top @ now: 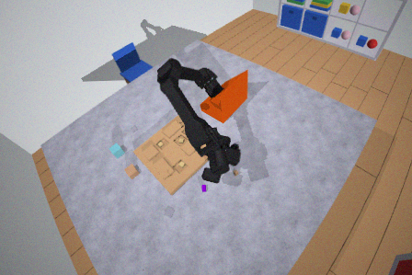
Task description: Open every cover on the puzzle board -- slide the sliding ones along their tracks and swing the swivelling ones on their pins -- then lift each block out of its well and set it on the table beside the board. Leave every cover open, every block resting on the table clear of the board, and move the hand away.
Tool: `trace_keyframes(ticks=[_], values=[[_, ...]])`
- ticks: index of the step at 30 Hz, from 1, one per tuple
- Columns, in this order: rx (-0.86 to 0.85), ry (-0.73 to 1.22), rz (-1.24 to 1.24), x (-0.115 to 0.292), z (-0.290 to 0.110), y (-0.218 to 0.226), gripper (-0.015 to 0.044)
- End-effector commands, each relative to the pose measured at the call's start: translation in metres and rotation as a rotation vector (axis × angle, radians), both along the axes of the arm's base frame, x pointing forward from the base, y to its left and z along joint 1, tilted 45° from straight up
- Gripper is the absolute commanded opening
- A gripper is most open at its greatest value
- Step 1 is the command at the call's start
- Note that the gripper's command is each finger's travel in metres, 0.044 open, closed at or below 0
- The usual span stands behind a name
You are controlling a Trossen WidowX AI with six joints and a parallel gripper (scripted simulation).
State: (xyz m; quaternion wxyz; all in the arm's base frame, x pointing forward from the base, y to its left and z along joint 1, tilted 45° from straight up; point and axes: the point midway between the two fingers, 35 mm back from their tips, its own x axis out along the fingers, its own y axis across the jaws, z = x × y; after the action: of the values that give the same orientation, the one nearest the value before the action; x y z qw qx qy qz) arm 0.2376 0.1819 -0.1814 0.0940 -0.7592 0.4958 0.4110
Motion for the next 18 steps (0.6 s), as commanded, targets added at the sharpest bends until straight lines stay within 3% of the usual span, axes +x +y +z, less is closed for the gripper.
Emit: trace_keyframes(ticks=[1,9,18], values=[[0.01,-0.003,-0.005,-0.001,0.009,0.01,0.044],[0.007,-0.002,-0.004,-0.007,0.025,0.023,0.044],[0.107,-0.356,-0.388,0.013,0.06,0.001,0.0204]])
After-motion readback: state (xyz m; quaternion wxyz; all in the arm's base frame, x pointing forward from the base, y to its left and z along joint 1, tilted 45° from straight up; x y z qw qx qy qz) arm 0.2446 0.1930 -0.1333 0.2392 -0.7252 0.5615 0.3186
